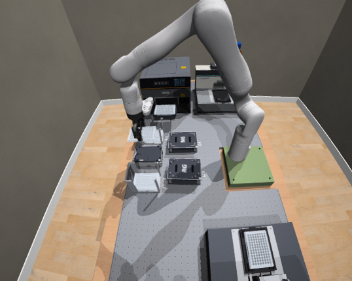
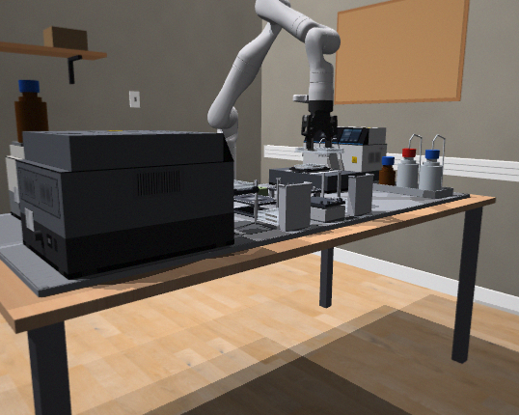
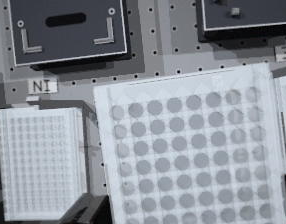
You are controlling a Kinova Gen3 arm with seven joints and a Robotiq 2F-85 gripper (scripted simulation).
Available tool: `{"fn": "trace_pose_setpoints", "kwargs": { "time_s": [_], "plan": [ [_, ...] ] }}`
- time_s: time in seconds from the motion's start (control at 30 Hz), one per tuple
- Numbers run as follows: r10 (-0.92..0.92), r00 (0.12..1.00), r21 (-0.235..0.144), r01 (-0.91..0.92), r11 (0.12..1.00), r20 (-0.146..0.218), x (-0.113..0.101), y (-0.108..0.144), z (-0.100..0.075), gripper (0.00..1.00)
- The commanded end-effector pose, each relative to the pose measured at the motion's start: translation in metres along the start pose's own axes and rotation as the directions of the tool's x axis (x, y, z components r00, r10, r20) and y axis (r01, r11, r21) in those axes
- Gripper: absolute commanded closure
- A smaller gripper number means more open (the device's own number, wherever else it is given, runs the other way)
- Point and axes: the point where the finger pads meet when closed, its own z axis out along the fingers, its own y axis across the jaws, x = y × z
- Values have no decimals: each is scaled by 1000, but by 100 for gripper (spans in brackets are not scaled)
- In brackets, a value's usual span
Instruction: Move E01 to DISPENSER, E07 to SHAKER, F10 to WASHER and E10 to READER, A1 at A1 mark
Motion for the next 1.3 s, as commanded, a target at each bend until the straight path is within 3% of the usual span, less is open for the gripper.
{"fn": "trace_pose_setpoints", "kwargs": {
  "time_s": [0.0, 1.27],
  "plan": [
    [0, 1000, 0, 0, 1000, 2, 0, 0, -1, 6],
    [0, 1000, 0, 0, 1000, 2, 0, 0, 40, 6]
  ]
}}
